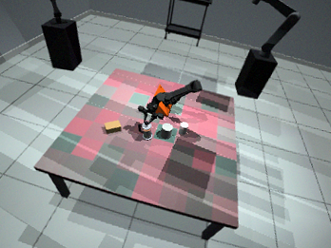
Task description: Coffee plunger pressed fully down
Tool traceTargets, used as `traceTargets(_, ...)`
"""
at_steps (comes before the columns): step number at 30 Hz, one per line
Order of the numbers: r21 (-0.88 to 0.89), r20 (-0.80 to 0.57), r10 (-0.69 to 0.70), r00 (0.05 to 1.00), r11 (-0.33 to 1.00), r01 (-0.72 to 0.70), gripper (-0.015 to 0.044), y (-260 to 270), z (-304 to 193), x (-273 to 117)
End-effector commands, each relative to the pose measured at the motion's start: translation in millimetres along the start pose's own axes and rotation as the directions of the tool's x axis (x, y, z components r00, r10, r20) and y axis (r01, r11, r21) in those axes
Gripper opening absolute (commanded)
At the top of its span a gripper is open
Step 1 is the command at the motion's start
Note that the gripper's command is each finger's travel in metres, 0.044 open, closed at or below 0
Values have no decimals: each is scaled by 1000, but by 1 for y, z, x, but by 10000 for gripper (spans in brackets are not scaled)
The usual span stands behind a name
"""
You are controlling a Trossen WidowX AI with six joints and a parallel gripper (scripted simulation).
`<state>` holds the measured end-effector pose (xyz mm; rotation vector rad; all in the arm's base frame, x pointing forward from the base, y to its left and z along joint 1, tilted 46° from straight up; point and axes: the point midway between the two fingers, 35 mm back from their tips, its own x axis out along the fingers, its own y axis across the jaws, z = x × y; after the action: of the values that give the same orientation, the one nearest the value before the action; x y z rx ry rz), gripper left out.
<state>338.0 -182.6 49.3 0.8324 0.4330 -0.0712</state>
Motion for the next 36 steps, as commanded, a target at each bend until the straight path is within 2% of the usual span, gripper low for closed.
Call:
traceTargets(1,0,0,0,1000,1000,0,141,0,0,0)
traceTargets(12,0,0,0,1000,1000,0,430,0,0,0)
traceTargets(13,0,0,0,1000,1000,0,440,0,0,0)
traceTargets(18,0,-5,-3,1000,1000,3,440,-1,9,-8)
traceTargets(25,6,-17,-3,1000,1000,3,440,7,54,-61)
traceTargets(36,6,-17,-3,1000,1000,3,440,7,53,-62)
